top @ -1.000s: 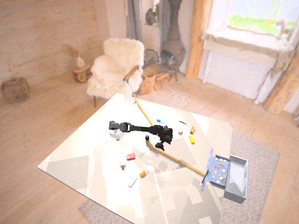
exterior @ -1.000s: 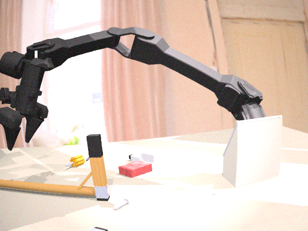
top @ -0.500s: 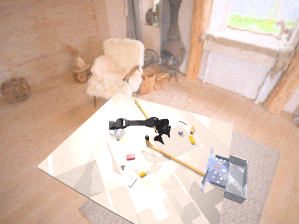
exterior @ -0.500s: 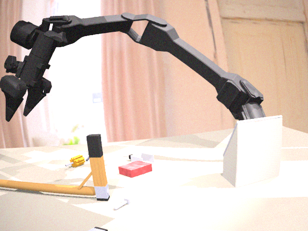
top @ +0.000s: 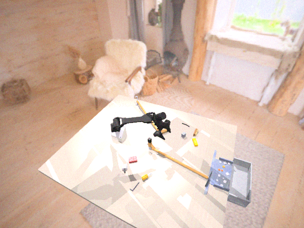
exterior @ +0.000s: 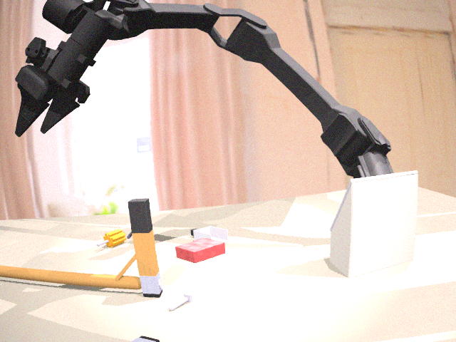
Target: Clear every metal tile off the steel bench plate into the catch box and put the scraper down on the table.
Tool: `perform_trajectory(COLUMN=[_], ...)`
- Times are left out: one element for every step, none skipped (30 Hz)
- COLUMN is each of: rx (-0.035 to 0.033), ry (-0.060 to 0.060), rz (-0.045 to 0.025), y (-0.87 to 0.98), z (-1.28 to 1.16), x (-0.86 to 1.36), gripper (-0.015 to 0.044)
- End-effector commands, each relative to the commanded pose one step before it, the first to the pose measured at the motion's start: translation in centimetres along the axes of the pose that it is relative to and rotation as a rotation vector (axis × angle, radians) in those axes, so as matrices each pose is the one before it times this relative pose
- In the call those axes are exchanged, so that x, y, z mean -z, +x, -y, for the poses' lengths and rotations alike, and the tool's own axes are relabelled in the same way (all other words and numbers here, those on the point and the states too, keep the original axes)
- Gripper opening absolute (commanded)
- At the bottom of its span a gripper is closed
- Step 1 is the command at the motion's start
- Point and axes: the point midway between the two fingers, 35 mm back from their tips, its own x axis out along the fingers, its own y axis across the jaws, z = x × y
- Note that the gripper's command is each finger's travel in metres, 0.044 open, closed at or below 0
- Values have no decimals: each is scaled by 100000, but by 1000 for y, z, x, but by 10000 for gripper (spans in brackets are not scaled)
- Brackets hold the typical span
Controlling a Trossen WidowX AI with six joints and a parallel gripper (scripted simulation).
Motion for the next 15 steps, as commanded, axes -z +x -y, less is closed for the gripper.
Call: perform_trajectory(rx=[-474, -178, -179, -180, -181, -181, -182, -183, -184, -185, -186, -187, -188, -188, -189], ry=[-849, -191, -187, -183, -179, -175, -171, -167, -163, -159, -155, -151, -147, -143, -139], rz=[4445, 908, 906, 903, 901, 899, 896, 894, 891, 889, 887, 884, 882, 879, 877], y=[-2051, -424, -422, -421, -420, -418, -417, -415, -414, -412, -411, -409, -408, -406, -405], z=[-22, -46, -44, -43, -42, -40, -39, -37, -36, -35, -33, -32, -31, -29, -28], x=[-372, -47, -46, -44, -42, -41, -39, -37, -36, -34, -32, -30, -29, -27, -25], gripper=[440, 440, 440, 440, 440, 440, 440, 440, 440, 440, 440, 440, 440, 440, 440])
